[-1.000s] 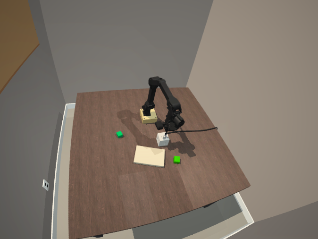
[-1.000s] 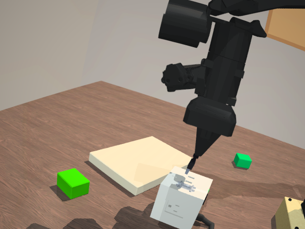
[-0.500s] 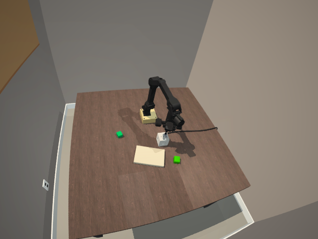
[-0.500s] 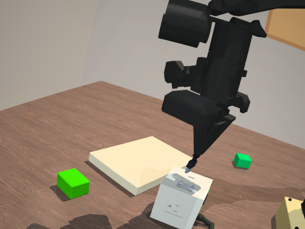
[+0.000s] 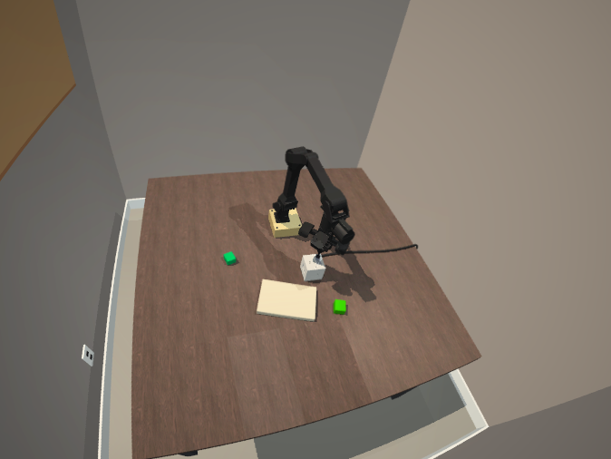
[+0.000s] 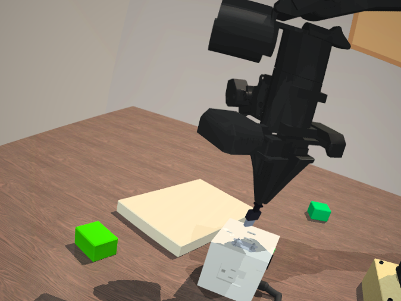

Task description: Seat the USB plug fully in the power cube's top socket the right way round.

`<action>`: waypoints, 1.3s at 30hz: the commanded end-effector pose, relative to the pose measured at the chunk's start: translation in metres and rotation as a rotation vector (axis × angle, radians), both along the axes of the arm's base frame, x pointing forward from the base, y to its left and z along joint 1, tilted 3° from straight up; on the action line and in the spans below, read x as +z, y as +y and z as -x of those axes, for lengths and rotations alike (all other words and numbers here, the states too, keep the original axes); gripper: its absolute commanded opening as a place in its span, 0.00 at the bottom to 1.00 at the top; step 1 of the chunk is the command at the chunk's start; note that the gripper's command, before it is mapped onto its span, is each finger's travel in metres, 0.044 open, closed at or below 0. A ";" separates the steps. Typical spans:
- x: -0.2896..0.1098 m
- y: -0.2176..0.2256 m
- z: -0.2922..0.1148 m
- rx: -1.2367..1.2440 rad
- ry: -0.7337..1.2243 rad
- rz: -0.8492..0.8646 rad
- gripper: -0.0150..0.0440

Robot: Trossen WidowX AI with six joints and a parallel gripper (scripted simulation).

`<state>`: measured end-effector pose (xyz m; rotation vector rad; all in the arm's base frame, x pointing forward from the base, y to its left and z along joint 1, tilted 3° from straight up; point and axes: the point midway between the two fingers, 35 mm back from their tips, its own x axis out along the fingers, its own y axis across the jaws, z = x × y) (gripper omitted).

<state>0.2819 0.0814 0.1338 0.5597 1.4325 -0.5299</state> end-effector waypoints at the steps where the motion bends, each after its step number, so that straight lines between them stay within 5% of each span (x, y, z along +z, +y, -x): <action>1: 0.000 0.000 0.000 -0.113 -0.001 -0.008 0.25; 30: 0.000 0.000 0.000 -0.866 -0.005 -0.060 0.25; 39: 0.000 0.000 0.000 -0.884 -0.005 -0.061 0.25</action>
